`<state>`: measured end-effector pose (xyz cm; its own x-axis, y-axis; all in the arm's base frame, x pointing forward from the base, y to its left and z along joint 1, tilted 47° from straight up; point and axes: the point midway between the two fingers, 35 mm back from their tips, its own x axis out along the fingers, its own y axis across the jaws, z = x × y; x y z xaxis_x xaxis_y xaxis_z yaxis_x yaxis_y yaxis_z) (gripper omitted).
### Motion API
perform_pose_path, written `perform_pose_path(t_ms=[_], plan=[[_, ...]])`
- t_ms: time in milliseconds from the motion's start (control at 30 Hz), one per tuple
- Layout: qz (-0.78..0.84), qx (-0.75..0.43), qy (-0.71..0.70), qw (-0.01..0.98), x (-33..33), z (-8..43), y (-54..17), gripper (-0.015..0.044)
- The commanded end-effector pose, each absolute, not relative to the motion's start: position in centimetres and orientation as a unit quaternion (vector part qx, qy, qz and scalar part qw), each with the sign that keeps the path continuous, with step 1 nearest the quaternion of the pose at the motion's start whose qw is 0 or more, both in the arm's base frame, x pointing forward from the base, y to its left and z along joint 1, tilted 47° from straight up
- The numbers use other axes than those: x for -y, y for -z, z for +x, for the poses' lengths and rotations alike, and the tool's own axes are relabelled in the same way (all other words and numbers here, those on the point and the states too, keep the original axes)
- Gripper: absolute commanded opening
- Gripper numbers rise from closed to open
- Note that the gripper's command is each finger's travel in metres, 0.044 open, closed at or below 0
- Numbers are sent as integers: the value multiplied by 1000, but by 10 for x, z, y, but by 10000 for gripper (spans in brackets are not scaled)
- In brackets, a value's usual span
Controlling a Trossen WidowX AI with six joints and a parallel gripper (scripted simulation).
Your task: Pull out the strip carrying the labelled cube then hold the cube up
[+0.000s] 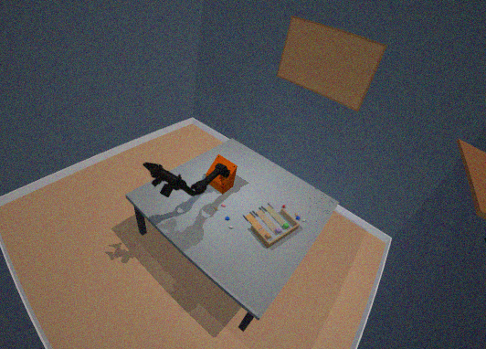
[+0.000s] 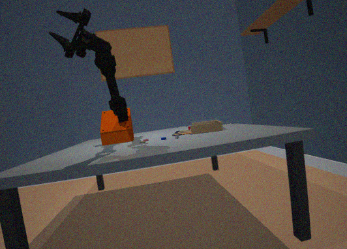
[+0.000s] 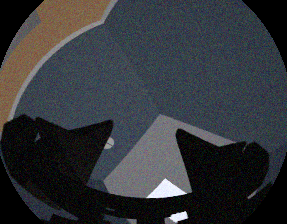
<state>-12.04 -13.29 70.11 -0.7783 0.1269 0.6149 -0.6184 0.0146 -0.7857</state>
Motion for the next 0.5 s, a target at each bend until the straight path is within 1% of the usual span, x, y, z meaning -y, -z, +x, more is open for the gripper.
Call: perform_pose_path(t_ms=[0, 233, 467], plan=[[174, 619, -685, 343, 60, -114, -713, 400], [144, 555, -669, 473, -57, -80, -713, 400], [105, 492, -622, 600, -154, -20, -689, 400]])
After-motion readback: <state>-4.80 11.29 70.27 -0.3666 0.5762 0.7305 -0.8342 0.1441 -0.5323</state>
